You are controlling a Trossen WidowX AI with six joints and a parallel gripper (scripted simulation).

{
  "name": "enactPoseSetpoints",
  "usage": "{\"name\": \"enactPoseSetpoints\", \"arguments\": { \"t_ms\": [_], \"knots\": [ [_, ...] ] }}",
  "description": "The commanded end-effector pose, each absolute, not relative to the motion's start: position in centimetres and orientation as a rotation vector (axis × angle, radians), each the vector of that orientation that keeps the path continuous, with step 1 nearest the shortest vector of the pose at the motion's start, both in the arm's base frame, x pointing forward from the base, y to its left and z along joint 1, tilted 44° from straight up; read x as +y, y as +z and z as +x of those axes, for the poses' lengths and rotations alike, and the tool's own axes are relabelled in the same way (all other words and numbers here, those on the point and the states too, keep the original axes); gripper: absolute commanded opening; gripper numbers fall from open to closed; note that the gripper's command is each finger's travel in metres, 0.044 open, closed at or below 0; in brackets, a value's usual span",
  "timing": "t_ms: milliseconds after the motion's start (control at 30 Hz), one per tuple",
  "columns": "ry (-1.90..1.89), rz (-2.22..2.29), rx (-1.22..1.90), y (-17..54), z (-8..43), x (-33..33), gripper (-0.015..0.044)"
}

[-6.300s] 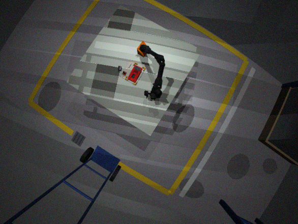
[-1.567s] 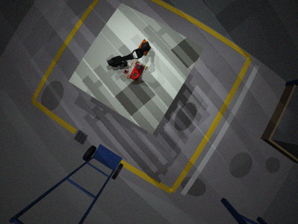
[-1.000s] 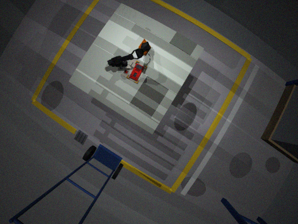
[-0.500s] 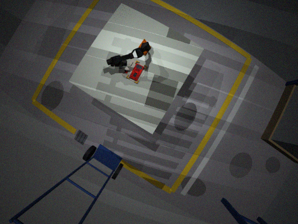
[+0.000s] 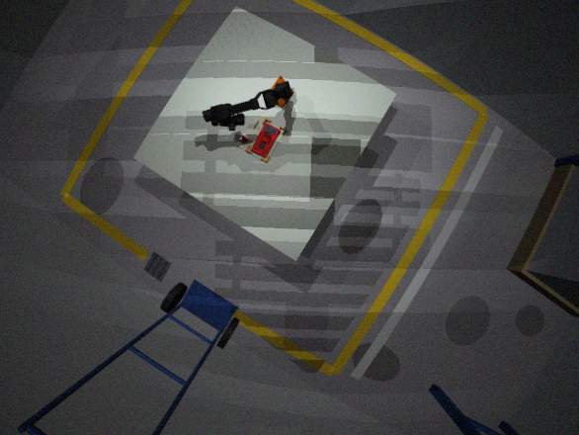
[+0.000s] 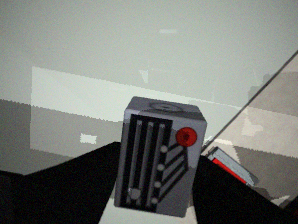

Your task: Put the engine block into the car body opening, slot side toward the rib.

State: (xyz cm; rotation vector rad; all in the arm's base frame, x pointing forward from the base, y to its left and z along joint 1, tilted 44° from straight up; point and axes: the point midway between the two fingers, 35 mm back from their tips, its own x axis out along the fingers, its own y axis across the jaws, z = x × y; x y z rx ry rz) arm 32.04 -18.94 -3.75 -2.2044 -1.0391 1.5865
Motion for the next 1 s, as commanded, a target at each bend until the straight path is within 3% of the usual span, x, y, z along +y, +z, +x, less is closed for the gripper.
{"name": "enactPoseSetpoints", "arguments": {
  "t_ms": [0, 500, 967],
  "knots": [
    [1.590, -2.206, -1.035, -2.7, 31.8, -19.9, 0.0000],
    [1.587, -2.193, -1.024, 0.5, 30.9, -22.2, 0.0000],
    [1.477, -2.473, -1.505, 2.0, 32.5, -19.1, 0.0000]
  ]
}}
